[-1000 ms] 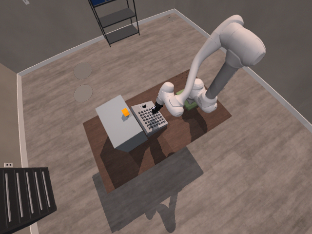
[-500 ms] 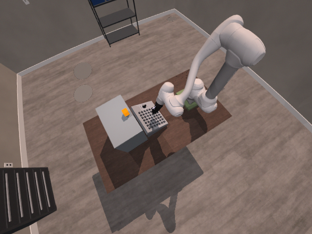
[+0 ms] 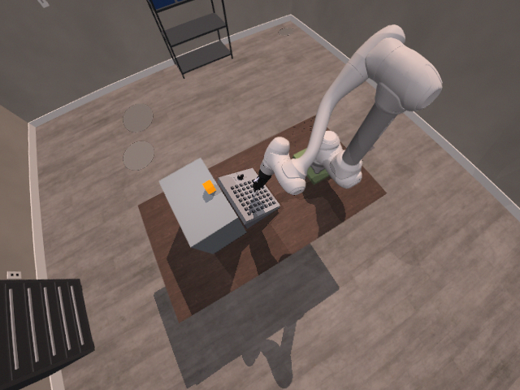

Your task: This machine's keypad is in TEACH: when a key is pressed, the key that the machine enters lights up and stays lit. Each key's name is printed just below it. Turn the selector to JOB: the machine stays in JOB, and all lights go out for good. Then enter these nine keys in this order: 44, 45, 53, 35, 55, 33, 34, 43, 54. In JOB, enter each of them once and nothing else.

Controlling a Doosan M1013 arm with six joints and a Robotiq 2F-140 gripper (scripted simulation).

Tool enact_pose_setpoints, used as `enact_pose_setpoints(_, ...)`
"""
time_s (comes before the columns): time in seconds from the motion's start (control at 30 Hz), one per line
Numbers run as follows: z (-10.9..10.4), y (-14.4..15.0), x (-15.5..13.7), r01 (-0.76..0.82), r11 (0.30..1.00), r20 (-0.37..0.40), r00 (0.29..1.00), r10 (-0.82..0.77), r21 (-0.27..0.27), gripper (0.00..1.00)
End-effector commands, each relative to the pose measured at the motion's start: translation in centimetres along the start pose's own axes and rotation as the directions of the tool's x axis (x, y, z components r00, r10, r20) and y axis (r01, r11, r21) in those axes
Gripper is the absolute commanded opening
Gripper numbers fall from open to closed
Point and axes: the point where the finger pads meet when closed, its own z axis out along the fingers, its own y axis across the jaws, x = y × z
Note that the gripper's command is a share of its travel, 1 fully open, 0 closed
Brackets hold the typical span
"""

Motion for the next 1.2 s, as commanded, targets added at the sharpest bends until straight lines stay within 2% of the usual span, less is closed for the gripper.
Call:
enact_pose_setpoints(0.0, 0.1, 0.0, 0.0, 0.0, 1.0, 0.0, 1.0, 0.0, 0.0, 0.0)
enact_pose_setpoints(1.17, 1.2, 0.0, 0.0, 0.0, 1.0, 0.0, 1.0, 0.0, 0.0, 0.0)
